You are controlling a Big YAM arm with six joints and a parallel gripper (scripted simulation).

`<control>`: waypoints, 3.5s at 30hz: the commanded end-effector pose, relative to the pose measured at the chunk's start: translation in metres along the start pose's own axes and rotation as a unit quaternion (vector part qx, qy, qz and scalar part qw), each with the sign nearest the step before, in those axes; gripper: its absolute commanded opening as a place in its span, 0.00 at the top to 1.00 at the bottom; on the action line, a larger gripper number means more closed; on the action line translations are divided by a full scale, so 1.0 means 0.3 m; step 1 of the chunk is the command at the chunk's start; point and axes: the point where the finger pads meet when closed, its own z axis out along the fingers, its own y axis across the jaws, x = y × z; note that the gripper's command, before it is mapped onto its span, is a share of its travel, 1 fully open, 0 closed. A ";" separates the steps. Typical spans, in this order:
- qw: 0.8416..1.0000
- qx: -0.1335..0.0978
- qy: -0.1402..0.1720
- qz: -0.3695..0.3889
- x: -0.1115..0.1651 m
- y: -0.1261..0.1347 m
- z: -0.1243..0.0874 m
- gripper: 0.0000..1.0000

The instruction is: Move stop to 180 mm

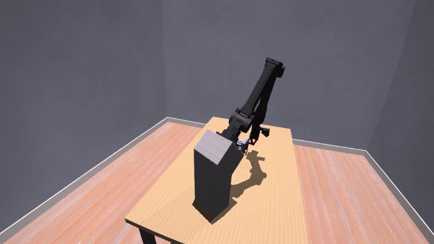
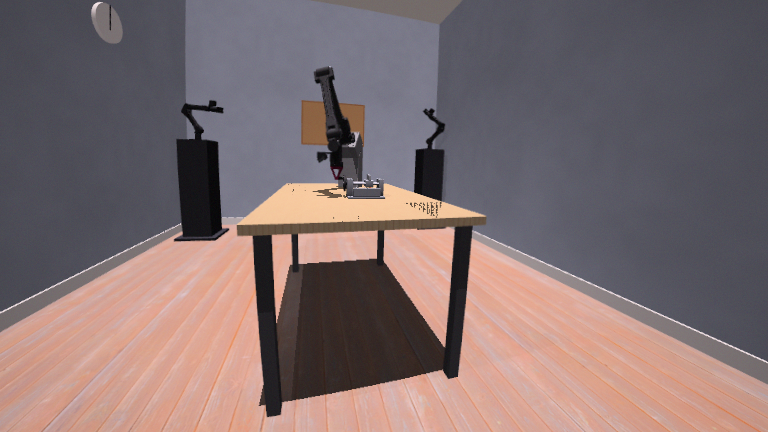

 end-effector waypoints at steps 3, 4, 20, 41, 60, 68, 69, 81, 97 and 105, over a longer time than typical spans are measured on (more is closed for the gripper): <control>0.999 -0.035 -0.001 0.005 -0.008 0.113 -0.096 0.94; 0.999 -0.035 -0.001 0.005 -0.008 0.113 -0.096 0.94; 0.999 -0.037 -0.001 0.005 -0.009 0.157 -0.125 0.94; 0.999 -0.043 -0.002 0.006 -0.011 0.196 -0.124 0.94; 0.999 -0.045 -0.002 0.006 -0.012 0.253 -0.134 0.94; 1.000 -0.031 0.002 0.001 0.012 0.254 -0.059 0.94; 0.999 -0.035 0.002 0.002 0.007 0.264 -0.070 0.94; 1.000 -0.031 0.002 -0.003 0.013 0.280 -0.021 0.94; 1.000 -0.026 -0.006 0.002 -0.028 0.281 0.073 0.94; 1.000 -0.026 -0.003 -0.002 -0.012 0.256 0.152 0.94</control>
